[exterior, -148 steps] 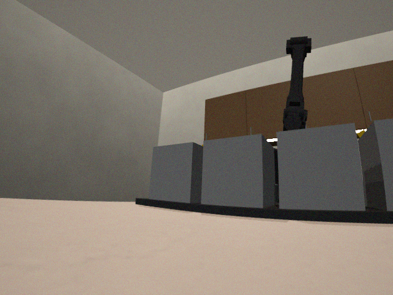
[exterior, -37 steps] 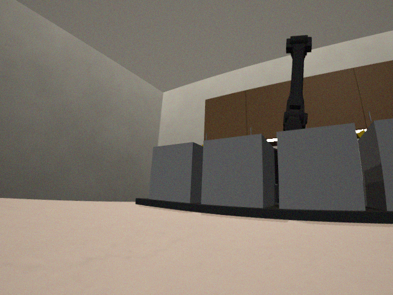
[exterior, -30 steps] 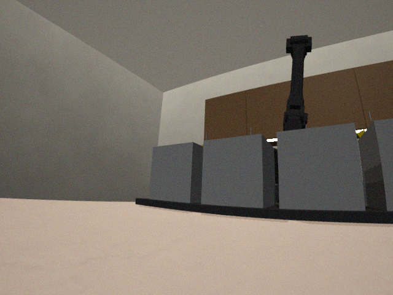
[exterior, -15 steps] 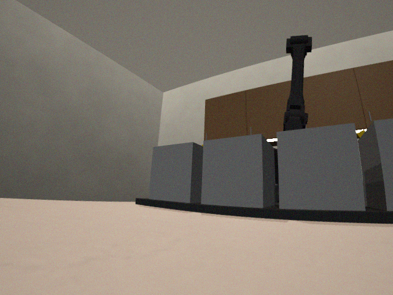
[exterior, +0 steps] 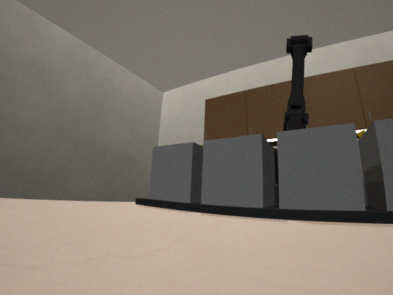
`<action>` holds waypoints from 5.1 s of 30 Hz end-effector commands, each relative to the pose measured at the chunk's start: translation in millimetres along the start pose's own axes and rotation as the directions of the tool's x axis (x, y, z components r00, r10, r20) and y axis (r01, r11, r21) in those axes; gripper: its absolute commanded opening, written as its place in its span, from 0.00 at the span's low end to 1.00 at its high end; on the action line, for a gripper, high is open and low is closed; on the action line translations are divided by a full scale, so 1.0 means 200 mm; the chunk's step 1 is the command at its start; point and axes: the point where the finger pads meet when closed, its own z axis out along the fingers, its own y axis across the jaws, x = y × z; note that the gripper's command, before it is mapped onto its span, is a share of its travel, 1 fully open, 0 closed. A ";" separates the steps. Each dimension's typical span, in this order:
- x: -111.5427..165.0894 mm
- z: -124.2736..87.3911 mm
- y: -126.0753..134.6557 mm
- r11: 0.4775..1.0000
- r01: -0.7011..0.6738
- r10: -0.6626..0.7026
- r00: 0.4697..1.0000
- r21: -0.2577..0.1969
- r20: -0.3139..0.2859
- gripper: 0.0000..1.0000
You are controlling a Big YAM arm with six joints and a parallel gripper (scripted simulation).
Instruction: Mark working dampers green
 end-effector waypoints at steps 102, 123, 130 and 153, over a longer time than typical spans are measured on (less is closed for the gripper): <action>-0.27 -0.02 -0.06 1.000 0.002 -0.003 1.000 0.026 0.011 0.00; -0.29 -0.02 -0.06 1.000 0.004 -0.004 1.000 0.025 0.012 0.00; -0.30 -0.02 -0.06 1.000 0.004 -0.005 1.000 0.026 0.012 0.00; -0.30 -0.02 -0.06 1.000 0.005 -0.006 1.000 0.024 0.012 0.00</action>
